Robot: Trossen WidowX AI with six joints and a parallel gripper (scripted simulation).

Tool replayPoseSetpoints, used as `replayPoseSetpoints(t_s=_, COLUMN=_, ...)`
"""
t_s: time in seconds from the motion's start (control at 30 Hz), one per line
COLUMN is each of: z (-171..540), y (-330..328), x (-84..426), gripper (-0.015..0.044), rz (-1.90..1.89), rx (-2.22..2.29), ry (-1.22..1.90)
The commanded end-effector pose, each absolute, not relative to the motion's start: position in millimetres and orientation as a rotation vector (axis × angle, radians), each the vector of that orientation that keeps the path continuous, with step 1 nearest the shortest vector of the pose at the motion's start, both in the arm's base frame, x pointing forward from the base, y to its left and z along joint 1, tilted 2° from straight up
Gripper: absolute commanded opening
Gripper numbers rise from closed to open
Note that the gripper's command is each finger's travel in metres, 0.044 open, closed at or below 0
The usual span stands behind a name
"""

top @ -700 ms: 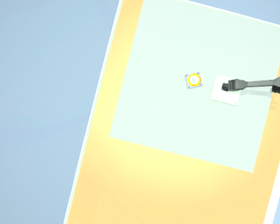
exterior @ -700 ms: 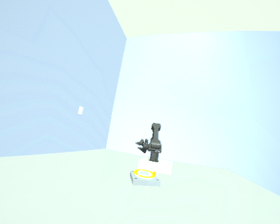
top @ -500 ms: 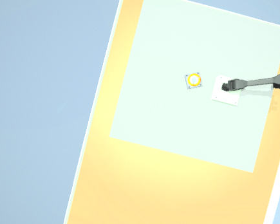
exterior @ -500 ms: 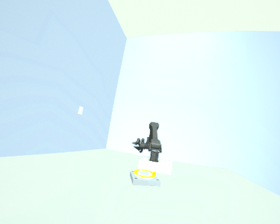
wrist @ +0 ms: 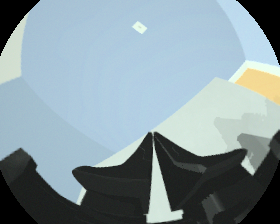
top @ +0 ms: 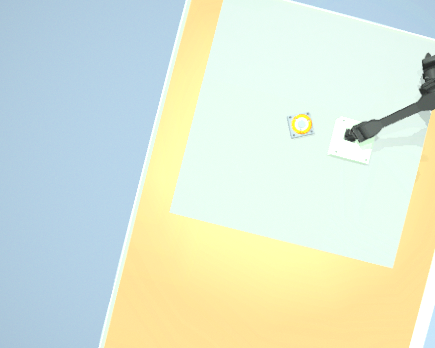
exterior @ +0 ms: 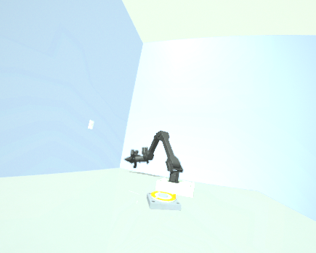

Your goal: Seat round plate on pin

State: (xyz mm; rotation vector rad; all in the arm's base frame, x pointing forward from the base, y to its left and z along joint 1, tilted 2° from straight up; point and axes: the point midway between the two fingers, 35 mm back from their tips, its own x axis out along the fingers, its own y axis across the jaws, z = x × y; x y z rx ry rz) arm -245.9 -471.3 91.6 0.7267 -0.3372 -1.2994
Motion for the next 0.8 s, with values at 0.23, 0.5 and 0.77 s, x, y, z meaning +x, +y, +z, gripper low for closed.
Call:
replayPoseSetpoints(t_s=0.23, z=76, y=-516, x=-72, gripper=0.0000, rz=-1.136, rx=0.916, ry=-0.126)
replayPoseSetpoints(t_s=0.5, z=67, y=-502, x=71, gripper=0.0000, rz=-0.973, rx=0.994, ry=0.103)
replayPoseSetpoints(t_s=0.77, z=58, y=-443, x=198, gripper=0.0000, rz=-0.807, rx=1.010, ry=0.367)
